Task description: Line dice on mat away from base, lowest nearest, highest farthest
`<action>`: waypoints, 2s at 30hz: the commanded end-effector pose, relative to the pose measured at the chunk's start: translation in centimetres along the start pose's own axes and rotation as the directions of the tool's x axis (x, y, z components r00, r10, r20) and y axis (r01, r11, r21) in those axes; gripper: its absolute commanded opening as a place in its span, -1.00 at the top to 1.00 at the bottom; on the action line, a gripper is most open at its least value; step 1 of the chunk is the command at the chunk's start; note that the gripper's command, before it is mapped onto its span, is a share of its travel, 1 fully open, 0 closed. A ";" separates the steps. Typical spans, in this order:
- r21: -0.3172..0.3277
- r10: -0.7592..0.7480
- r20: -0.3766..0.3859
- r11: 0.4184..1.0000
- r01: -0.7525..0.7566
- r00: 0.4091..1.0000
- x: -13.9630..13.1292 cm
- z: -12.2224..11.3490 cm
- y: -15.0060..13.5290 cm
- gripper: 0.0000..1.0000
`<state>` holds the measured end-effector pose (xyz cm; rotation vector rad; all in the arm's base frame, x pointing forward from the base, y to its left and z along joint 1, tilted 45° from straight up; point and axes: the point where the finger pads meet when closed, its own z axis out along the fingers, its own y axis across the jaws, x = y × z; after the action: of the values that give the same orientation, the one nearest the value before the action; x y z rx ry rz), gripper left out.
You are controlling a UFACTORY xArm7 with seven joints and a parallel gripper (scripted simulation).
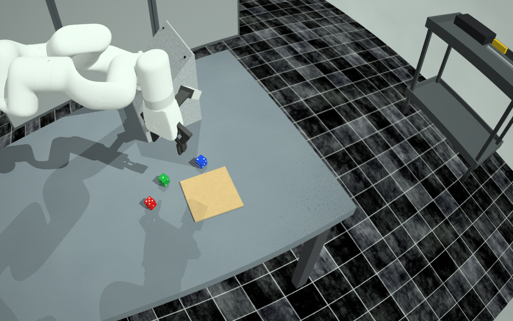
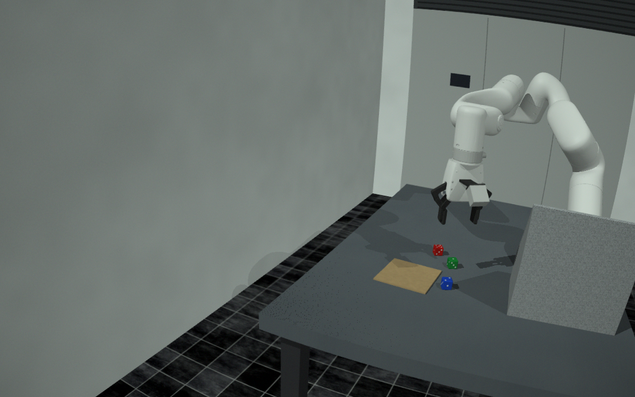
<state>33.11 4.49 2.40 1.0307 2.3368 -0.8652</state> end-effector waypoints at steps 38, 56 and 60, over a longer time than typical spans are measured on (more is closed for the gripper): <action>-0.001 0.106 0.002 0.994 -0.106 0.994 -3.6 0.3 -2.4 -1.00; -0.002 0.581 0.000 0.814 -0.581 0.814 -3.7 1.8 -2.3 -1.00; -0.002 0.687 -0.001 0.727 -0.687 0.727 -3.8 2.2 -2.3 -1.00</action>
<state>33.84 0.06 4.17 1.6309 1.8363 -0.6096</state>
